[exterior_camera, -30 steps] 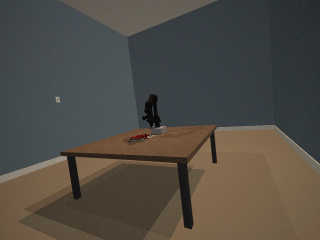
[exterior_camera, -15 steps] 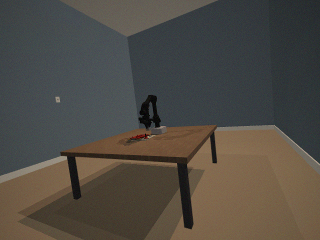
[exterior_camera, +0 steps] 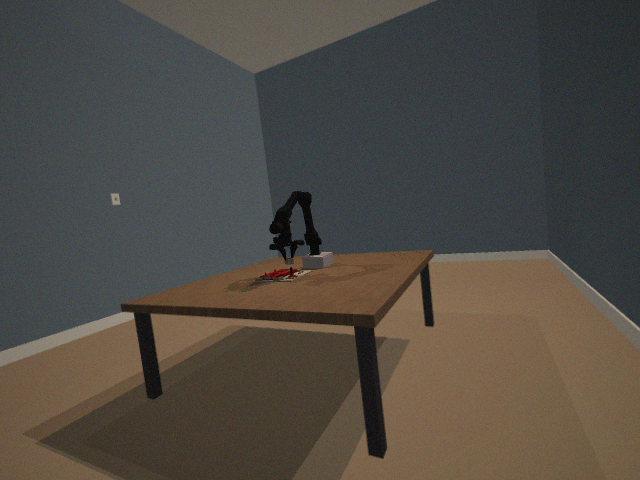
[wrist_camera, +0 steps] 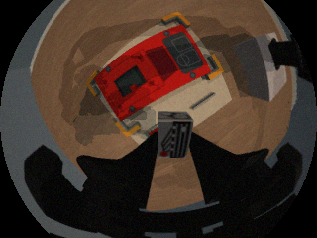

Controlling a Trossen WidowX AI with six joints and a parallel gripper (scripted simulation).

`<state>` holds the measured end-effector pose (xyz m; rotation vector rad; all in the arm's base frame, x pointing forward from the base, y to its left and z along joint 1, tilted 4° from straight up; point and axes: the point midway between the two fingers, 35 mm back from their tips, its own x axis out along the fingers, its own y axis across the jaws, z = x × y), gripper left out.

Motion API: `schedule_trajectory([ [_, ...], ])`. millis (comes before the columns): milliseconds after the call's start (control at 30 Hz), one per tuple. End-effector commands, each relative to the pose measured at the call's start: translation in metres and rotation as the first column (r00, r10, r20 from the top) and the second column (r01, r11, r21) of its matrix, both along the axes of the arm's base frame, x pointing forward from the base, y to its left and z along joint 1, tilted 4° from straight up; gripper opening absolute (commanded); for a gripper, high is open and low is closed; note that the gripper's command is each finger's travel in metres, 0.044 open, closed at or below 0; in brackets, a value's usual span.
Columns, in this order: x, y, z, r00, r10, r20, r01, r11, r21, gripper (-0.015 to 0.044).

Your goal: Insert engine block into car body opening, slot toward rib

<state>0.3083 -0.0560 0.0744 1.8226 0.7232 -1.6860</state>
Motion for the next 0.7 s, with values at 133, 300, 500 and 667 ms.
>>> schedule_trajectory([
  [133, 0.007, -0.023, -0.006, 0.964, -0.267, 0.000, 0.267, 0.963, 0.022, 0.0000],
  [300, 0.009, -0.038, -0.011, 0.906, -0.422, -0.007, 0.422, 0.906, 0.033, 0.0000],
  [500, 0.008, -0.056, -0.017, 0.806, -0.592, -0.018, 0.592, 0.805, 0.044, 0.0000],
  [667, 0.007, -0.072, -0.022, 0.697, -0.716, -0.029, 0.716, 0.696, 0.051, 0.0000],
])
